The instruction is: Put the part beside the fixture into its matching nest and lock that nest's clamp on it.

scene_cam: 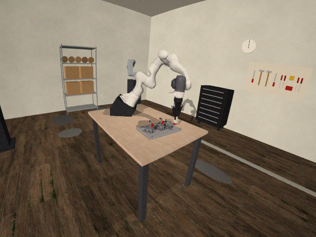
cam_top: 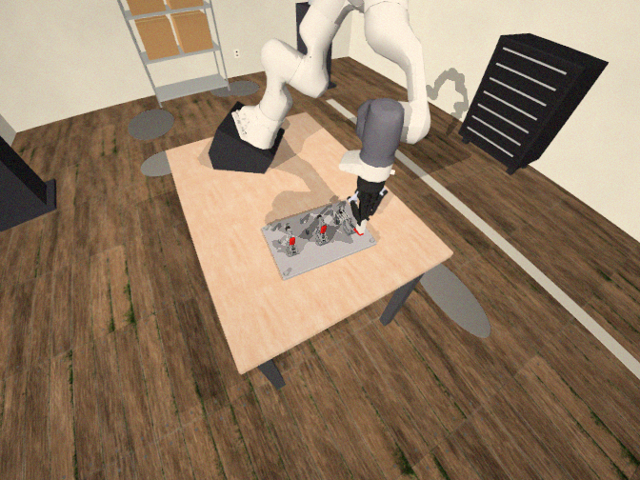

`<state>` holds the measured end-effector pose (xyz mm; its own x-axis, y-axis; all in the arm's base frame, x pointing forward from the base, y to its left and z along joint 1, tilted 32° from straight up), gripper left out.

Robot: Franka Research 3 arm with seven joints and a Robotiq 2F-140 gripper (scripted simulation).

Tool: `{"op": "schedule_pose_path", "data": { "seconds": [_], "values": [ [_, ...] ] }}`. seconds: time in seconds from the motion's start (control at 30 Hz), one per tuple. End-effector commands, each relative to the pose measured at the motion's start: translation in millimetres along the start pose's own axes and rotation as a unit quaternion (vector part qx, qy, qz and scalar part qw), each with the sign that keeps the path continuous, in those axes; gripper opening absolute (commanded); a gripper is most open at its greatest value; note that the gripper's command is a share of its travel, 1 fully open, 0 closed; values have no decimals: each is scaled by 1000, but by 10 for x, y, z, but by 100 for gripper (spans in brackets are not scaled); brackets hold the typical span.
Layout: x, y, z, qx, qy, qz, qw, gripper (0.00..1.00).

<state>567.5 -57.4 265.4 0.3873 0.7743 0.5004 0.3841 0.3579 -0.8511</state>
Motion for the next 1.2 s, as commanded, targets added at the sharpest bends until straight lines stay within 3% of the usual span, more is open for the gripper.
{"op": "schedule_pose_path", "data": {
  "seconds": [0.0,1.17],
  "values": [
    [9,19,9,1,1,-1,1000,0],
    [10,59,9,1,1,-1,1000,0]
  ]
}}
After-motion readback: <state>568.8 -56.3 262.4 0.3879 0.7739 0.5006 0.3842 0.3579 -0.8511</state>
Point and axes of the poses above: the point where the finger pads meet when closed, its own y axis out along the fingers, its own x axis across the jaws, z = x × y, the point moved 4 cm from there along -y, back along the fingers, and after that the axes turned 15 degrees about y, right-handed, at the moved point
